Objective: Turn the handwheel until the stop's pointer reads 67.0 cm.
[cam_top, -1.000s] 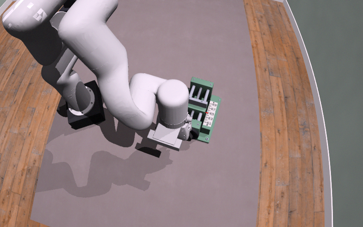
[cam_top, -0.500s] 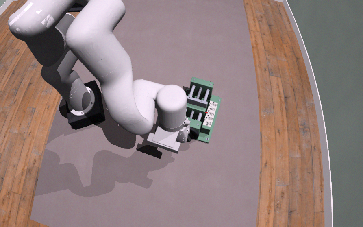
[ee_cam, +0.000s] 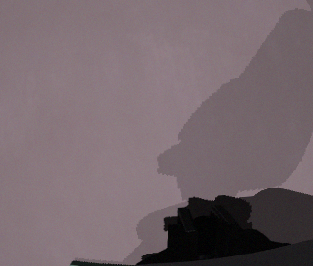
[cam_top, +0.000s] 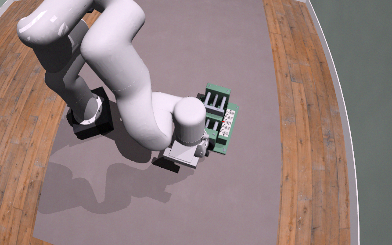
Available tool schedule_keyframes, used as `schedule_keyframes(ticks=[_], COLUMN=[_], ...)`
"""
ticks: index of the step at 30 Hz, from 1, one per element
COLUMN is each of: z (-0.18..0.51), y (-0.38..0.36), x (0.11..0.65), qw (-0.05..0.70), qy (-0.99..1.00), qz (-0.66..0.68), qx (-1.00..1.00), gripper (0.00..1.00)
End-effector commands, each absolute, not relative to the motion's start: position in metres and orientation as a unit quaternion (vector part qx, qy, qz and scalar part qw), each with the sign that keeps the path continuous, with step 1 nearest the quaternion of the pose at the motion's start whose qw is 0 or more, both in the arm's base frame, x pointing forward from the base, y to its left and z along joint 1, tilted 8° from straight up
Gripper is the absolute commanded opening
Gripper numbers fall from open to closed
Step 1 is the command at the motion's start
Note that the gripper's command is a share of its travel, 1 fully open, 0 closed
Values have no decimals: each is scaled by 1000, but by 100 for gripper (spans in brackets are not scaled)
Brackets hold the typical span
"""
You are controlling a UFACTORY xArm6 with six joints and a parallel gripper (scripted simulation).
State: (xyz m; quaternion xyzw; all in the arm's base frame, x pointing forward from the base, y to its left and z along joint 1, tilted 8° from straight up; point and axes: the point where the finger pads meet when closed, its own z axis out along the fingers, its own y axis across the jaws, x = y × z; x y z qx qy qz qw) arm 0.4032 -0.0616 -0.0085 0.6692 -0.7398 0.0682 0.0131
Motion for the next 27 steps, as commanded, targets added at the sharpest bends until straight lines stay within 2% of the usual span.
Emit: schedule_keyframes(ticks=[1, 27], z=[-9, -10], y=[-62, -66], x=[404, 440], qw=[13, 13], qy=[-740, -740], qz=[69, 69], qx=[669, 669], gripper=[6, 6])
